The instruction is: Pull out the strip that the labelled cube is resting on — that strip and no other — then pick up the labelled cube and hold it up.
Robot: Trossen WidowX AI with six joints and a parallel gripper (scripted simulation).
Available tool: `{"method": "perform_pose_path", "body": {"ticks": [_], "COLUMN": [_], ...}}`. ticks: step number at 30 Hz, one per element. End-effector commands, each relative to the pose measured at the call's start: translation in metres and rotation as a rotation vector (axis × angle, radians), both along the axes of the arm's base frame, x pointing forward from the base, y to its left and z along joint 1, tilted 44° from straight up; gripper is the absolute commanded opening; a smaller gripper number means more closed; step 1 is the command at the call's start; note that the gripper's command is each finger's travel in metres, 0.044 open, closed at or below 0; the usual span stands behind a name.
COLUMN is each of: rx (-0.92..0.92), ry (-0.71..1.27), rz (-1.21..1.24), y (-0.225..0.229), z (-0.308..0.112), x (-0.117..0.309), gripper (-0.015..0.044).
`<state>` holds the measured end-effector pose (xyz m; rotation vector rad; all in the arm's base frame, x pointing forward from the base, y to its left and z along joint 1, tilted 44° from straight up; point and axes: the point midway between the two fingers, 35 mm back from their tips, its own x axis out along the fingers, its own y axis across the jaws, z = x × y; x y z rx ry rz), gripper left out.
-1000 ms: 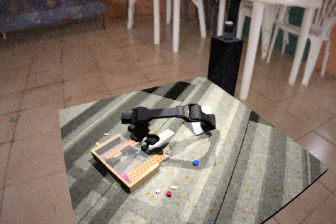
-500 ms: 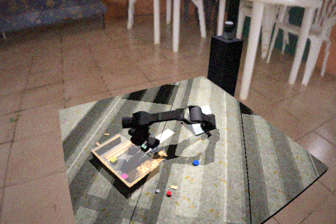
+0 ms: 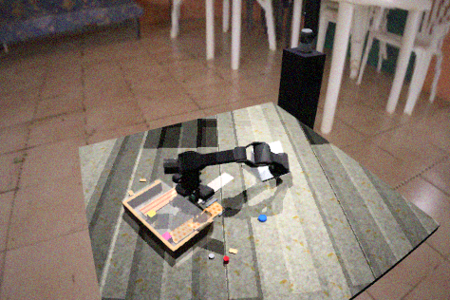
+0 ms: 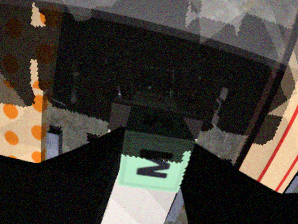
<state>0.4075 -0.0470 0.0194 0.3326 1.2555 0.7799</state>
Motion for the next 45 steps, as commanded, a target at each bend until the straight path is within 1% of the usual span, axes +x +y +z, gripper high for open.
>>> {"method": "perform_pose_path", "body": {"ticks": [1,5,17,23,34,38,45], "rx": [0.0,0.0,0.002,0.002,0.002,0.002,0.001], "ry": [0.0,0.0,0.004,0.004,0.007,0.007,0.008], "rz": [-0.001,-0.001,-0.007,-0.008,-0.008,-0.008,-0.008], "y": [-0.001,-0.002,-0.023,-0.024,-0.02,-0.02,-0.042], "z": [0.0,0.002,0.026,0.027,0.025,0.026,0.048], "x": [0.0,-0.003,-0.061,-0.067,-0.106,-0.111,-0.114], "gripper": [0.0098,0.0,0.0,0.0,0.0,0.0,0.0]}}
